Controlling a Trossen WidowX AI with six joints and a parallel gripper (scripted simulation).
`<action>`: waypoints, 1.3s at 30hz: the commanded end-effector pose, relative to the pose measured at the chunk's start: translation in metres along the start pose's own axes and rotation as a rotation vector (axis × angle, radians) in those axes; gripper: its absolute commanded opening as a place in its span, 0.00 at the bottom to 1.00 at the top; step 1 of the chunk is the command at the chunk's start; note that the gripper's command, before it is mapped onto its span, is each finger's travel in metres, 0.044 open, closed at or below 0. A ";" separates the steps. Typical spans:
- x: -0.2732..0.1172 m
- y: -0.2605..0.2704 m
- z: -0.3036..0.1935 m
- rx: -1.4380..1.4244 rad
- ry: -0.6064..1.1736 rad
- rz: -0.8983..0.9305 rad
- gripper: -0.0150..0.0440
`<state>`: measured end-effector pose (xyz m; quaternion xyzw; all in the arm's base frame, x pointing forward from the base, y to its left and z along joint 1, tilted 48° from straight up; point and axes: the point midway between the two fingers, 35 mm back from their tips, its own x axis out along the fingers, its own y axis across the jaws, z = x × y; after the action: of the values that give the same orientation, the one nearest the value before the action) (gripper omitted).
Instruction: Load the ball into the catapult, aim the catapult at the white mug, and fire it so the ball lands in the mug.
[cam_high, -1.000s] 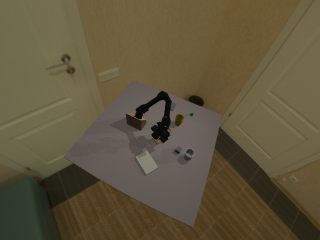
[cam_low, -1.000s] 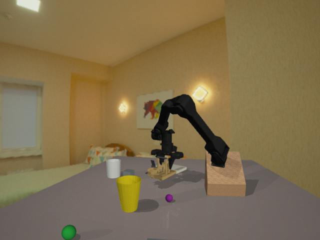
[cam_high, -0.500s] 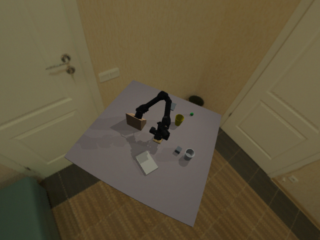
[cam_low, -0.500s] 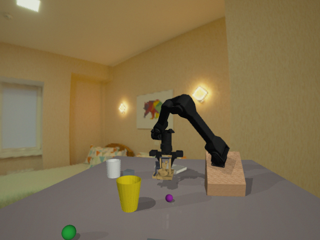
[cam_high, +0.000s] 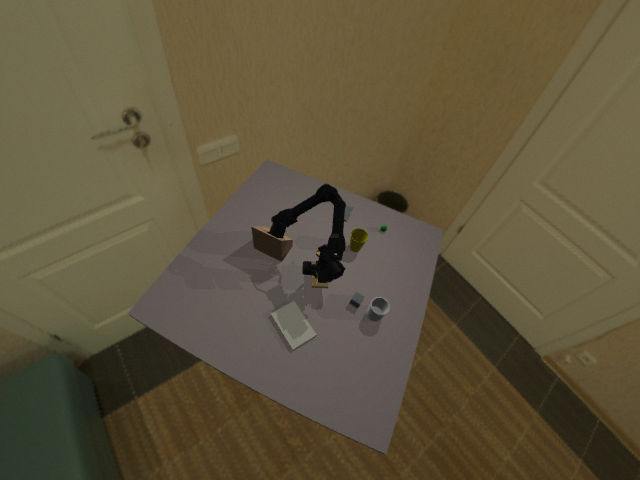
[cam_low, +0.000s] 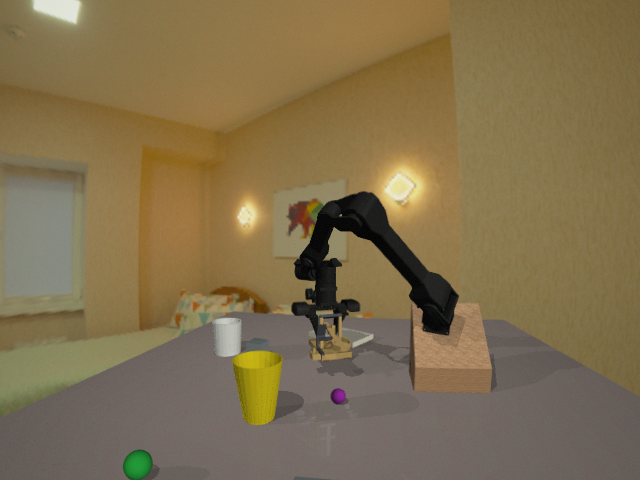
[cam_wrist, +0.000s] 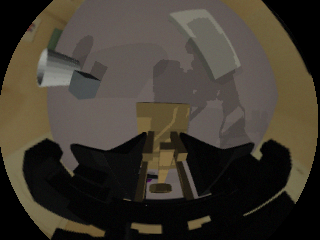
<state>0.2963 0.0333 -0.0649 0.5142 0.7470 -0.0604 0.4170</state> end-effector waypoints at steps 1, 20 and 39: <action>-0.002 0.005 0.002 -0.025 -0.001 0.011 0.25; 0.025 0.006 0.003 -0.025 -0.001 0.011 0.25; 0.044 0.007 0.002 -0.034 -0.002 0.003 0.25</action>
<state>0.2971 0.0674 -0.0940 0.5086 0.7466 -0.0480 0.4262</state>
